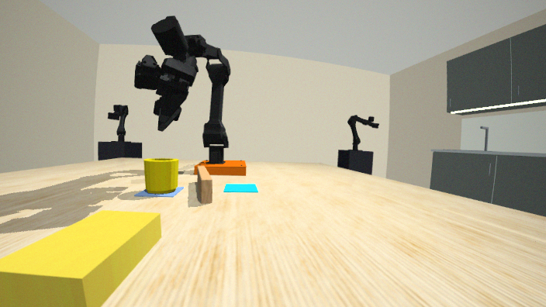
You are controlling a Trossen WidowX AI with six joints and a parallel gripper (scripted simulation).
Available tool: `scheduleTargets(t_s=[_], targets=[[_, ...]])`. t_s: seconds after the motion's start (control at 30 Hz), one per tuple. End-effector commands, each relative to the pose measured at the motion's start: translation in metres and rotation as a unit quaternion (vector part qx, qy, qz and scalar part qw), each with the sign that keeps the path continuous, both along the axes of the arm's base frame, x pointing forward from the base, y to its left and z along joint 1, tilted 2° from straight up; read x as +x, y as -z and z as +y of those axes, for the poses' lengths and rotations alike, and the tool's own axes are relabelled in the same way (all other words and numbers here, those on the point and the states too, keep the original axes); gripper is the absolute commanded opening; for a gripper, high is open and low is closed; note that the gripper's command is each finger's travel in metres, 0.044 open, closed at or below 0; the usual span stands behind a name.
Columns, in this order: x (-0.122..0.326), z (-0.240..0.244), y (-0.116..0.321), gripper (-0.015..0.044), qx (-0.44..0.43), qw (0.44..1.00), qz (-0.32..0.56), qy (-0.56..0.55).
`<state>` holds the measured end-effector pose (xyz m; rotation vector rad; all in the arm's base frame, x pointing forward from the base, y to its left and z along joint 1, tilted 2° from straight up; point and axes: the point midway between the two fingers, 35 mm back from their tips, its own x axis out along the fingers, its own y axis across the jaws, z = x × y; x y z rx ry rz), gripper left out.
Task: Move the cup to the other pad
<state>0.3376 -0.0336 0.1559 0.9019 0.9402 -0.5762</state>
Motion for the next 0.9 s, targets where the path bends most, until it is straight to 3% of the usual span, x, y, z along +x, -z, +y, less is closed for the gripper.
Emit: scheduleTargets(t_s=[0.0, 0.87], targets=[[-0.035, -0.013, 0.041, 0.0167, 0.071, 0.952, 0.215, 0.207], [-0.035, -0.016, 0.055, 0.0167, 0.07, 0.952, 0.215, 0.207]])
